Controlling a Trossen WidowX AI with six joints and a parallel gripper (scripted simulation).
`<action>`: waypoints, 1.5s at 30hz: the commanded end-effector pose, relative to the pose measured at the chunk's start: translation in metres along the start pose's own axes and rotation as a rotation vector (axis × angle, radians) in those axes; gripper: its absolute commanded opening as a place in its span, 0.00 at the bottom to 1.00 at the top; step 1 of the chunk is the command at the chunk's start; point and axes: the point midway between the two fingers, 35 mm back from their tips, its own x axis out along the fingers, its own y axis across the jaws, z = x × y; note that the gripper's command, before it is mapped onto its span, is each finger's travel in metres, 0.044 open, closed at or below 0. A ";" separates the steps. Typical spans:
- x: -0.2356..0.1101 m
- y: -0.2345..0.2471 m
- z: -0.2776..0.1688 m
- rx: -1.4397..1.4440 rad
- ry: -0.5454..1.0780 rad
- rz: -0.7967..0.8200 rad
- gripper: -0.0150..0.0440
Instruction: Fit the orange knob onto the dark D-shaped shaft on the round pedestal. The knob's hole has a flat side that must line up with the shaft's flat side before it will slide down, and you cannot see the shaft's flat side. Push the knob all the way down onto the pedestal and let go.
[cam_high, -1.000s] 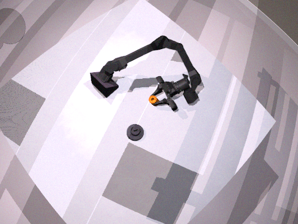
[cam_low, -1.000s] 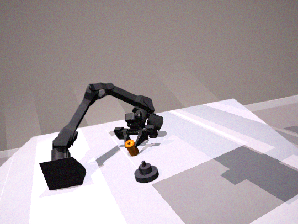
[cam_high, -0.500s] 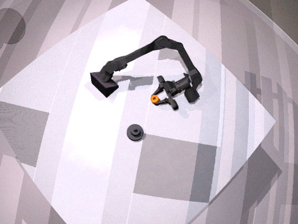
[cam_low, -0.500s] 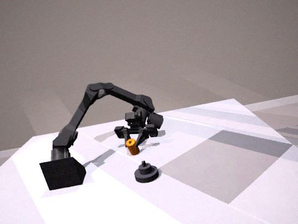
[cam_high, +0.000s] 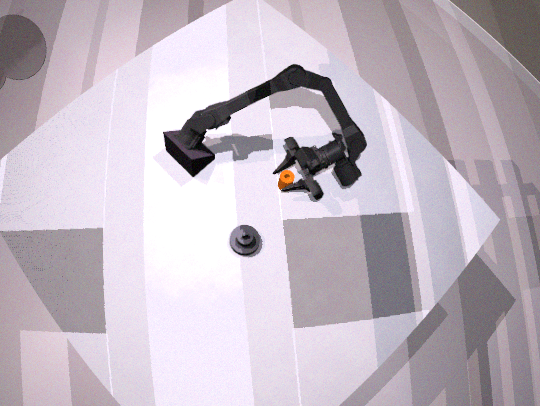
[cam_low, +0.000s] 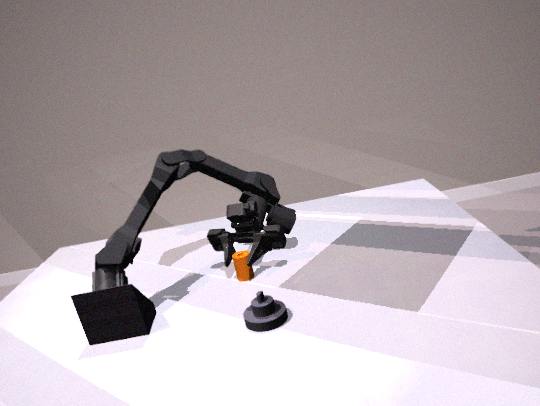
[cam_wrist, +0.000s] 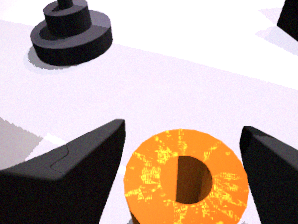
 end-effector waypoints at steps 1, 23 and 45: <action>0.000 0.000 0.000 0.000 -0.002 0.000 0.69; 0.000 0.000 0.000 0.000 -0.002 0.000 1.00; -0.037 0.001 0.092 0.015 1.142 -0.005 1.00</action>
